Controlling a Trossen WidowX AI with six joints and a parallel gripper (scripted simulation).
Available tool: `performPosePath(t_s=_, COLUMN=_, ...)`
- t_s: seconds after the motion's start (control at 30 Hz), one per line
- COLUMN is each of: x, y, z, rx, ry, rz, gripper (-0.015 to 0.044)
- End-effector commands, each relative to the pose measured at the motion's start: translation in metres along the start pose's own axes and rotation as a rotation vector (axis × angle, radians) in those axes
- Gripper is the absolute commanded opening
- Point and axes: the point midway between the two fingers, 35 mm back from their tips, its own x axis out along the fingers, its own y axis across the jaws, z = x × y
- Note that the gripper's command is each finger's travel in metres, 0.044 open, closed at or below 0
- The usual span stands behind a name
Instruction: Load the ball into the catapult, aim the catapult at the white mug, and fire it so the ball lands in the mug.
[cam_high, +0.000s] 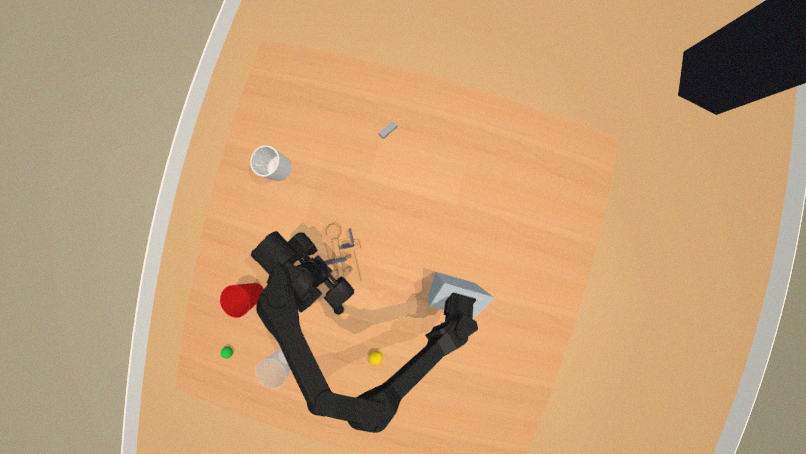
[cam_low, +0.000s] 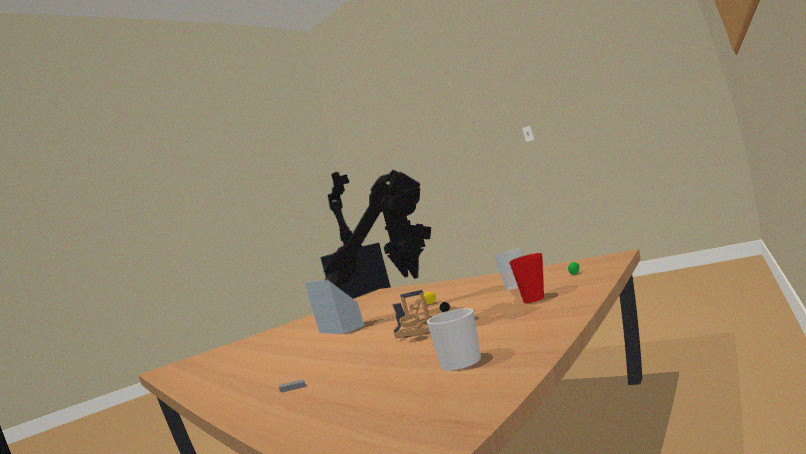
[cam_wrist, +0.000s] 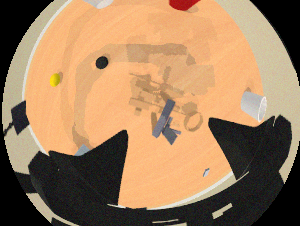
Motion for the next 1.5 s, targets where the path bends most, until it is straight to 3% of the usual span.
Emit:
performPosePath(t_s=0.0, x=0.003, y=0.006, z=0.002, rx=-0.145, ry=-0.002, rz=0.006, gripper=0.0440)
performPosePath(t_s=0.87, x=0.015, y=0.039, z=0.012, rx=-1.036, ry=-0.009, rz=0.016, gripper=0.0440)
performPosePath(t_s=1.1, x=0.018, y=0.040, z=0.012, rx=-1.059, ry=-0.009, rz=0.016, gripper=0.0440)
performPosePath(t_s=1.23, x=0.060, y=0.041, z=0.012, rx=-1.059, ry=-0.012, rz=0.019, gripper=0.0440)
performPosePath(t_s=1.47, x=0.065, y=0.041, z=0.012, rx=-1.059, ry=-0.012, rz=0.019, gripper=0.0440)
